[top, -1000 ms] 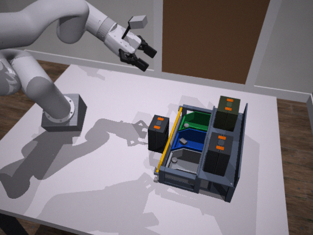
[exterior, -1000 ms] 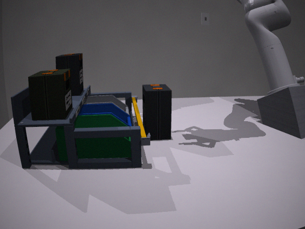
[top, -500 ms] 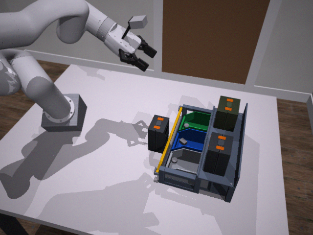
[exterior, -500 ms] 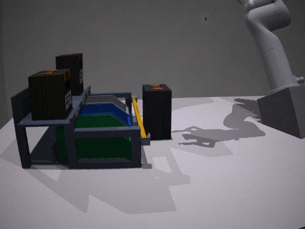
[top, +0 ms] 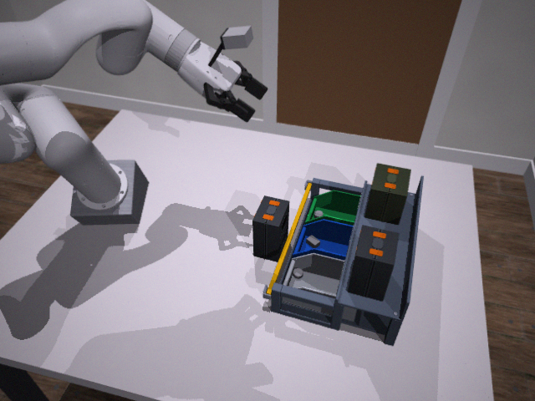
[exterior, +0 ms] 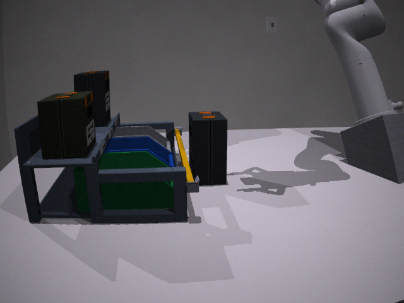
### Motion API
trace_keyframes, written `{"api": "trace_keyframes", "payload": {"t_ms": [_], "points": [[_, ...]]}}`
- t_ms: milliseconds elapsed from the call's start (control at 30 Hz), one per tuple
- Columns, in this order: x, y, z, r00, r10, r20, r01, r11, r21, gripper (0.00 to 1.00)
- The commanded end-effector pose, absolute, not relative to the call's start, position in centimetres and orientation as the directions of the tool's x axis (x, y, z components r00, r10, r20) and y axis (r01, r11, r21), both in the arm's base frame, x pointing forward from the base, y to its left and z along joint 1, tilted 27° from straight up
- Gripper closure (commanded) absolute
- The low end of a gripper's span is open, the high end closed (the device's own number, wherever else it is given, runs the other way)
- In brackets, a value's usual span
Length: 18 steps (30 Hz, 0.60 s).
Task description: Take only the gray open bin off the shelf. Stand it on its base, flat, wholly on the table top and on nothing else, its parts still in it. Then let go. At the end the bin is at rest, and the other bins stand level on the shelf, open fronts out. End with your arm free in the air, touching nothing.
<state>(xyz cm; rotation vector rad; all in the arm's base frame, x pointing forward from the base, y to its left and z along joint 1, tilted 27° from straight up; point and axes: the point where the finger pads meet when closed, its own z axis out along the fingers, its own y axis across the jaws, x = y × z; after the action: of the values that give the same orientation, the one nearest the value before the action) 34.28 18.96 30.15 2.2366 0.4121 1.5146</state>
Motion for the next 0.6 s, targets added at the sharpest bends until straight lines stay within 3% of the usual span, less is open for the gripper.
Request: {"api": "trace_keyframes", "payload": {"t_ms": [0, 400, 567], "points": [[34.33, 19.01, 30.35, 0.441, 0.585, 0.681, 0.182, -0.801, 0.570, 0.00], [34.33, 19.01, 30.35, 0.441, 0.585, 0.681, 0.182, -0.801, 0.570, 0.00], [34.33, 18.99, 30.34, 0.479, 0.717, 0.506, 0.369, -0.688, 0.625, 0.00]]}}
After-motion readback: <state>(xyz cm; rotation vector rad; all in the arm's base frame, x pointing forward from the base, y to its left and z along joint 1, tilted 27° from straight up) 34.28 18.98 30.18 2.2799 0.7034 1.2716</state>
